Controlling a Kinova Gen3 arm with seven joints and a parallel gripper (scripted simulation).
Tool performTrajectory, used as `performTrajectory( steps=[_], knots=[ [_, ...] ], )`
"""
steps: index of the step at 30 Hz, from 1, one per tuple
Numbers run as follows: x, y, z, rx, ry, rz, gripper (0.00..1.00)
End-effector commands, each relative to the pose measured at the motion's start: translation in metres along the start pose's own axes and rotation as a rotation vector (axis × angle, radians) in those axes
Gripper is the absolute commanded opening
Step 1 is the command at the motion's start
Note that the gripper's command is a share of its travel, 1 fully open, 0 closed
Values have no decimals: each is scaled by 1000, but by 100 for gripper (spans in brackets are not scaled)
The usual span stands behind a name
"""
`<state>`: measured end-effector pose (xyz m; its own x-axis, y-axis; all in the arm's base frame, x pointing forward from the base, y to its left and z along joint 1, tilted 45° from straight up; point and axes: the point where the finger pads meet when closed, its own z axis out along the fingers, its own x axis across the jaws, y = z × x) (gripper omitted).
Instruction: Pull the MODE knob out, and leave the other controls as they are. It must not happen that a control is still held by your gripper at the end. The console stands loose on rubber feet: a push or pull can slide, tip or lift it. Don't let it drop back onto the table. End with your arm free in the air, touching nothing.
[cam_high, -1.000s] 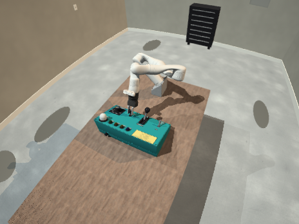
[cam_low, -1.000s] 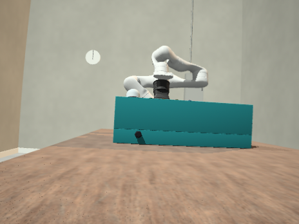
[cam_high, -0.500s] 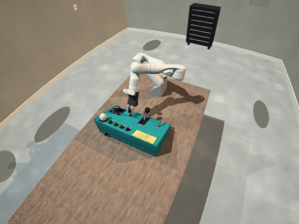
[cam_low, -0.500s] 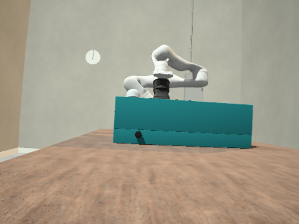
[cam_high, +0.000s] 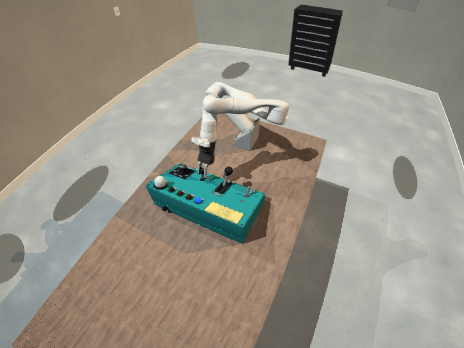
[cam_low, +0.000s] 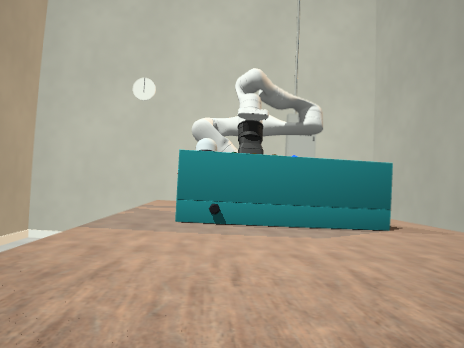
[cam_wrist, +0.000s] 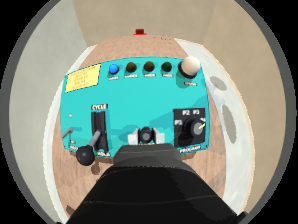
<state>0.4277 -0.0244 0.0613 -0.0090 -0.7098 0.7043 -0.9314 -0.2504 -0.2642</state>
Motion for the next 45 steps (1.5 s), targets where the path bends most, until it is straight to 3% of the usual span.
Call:
performTrajectory(
  steps=[1,45],
  knots=[
    [0,-1,0,1,-1,0,0],
    [0,-1,-3,1,-1,0,0]
  ],
)
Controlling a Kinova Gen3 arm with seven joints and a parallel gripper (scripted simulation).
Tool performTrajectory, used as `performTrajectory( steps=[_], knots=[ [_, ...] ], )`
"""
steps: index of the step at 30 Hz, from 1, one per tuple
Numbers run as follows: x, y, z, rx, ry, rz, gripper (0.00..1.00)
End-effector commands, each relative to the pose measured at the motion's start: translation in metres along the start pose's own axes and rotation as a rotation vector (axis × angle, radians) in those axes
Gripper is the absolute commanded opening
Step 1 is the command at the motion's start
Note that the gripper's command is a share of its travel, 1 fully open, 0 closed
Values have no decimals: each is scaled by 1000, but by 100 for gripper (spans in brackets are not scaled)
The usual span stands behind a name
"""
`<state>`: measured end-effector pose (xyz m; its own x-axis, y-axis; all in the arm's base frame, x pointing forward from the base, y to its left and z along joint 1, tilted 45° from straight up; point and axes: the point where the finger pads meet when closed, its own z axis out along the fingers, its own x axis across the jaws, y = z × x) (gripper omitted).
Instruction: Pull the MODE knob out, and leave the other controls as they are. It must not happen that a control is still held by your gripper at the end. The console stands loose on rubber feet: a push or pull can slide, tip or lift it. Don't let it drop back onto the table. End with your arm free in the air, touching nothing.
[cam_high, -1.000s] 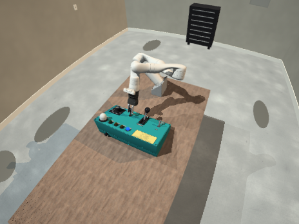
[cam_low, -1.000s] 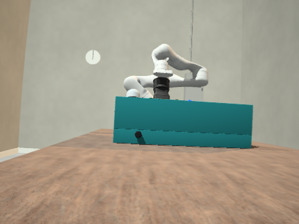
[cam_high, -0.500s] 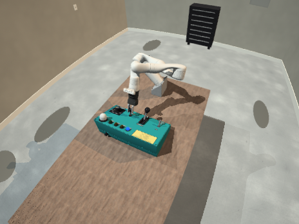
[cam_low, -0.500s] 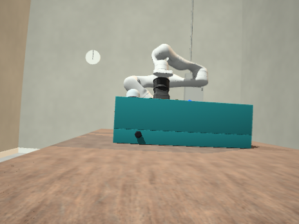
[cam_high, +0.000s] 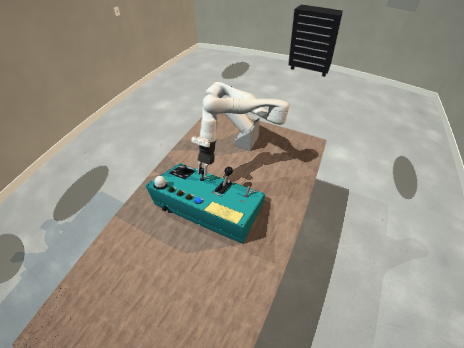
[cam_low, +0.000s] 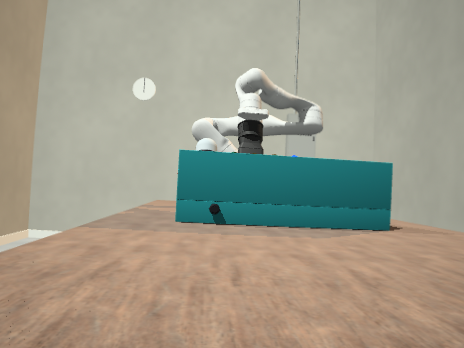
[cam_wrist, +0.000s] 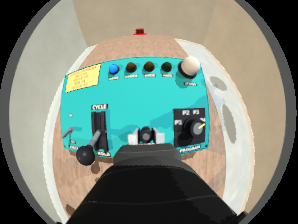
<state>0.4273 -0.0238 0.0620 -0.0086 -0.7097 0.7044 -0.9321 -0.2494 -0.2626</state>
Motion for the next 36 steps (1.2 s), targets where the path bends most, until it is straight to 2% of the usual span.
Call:
performTrajectory(
  steps=[1,5,6,30,36],
  knots=[
    [0,-1,-2,3,-1,0,0],
    [0,-1,-2,3,-1,0,0],
    [0,-1,-2,3,-1,0,100],
    [0,-1,-2,3,-1,0,100],
    [0,-1,-15,3,-1,0,100]
  ],
)
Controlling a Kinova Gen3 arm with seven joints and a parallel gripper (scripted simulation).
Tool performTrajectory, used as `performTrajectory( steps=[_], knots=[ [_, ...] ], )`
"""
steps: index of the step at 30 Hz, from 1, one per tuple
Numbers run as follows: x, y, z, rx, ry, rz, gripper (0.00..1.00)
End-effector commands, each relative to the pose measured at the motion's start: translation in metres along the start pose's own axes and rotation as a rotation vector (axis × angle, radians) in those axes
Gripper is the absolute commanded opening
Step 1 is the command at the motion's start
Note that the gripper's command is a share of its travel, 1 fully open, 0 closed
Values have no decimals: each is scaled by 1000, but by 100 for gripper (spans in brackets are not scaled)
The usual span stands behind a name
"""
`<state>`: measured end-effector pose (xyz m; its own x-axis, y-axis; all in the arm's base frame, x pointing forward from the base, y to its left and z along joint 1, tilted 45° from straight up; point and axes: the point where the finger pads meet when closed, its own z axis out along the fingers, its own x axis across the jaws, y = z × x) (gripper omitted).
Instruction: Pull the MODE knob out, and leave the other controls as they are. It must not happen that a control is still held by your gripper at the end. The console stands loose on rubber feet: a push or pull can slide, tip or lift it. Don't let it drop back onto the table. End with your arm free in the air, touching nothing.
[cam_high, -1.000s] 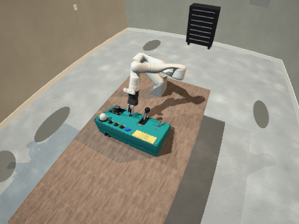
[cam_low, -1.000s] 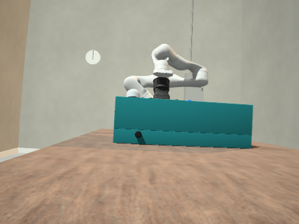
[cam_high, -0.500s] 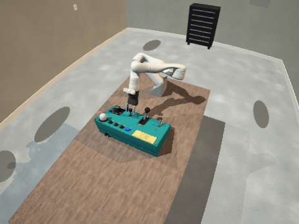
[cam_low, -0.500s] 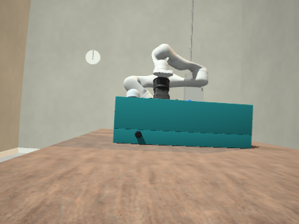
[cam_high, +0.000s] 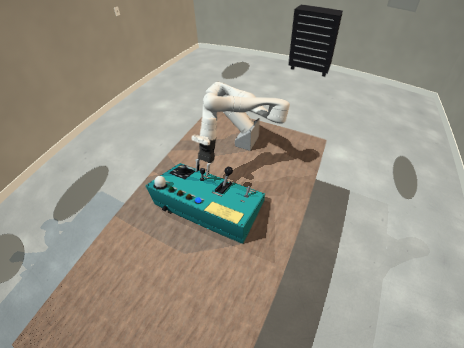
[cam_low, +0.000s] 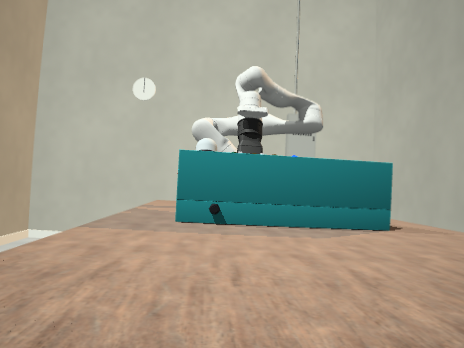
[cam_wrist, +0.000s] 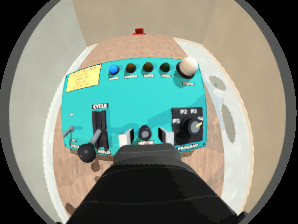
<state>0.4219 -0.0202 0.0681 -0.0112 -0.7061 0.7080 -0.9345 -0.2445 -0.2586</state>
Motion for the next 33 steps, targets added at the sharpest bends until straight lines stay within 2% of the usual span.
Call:
performTrajectory(
  steps=[1,9,11,16,20,24,33],
  knots=[
    [-2,-3,-11,10,-7,0,100],
    [-2,-3,-58,10,-7,0,100],
    [-2,-3,-58,10,-7,0,100],
    [-1,-2,-89,10,-7,0,100],
    [-1,-2,-107,10,-7,0,100],
    [-1,-2,-114,10,-7,0,100],
    [-1,-2,-115,10,-7,0,100]
  ],
)
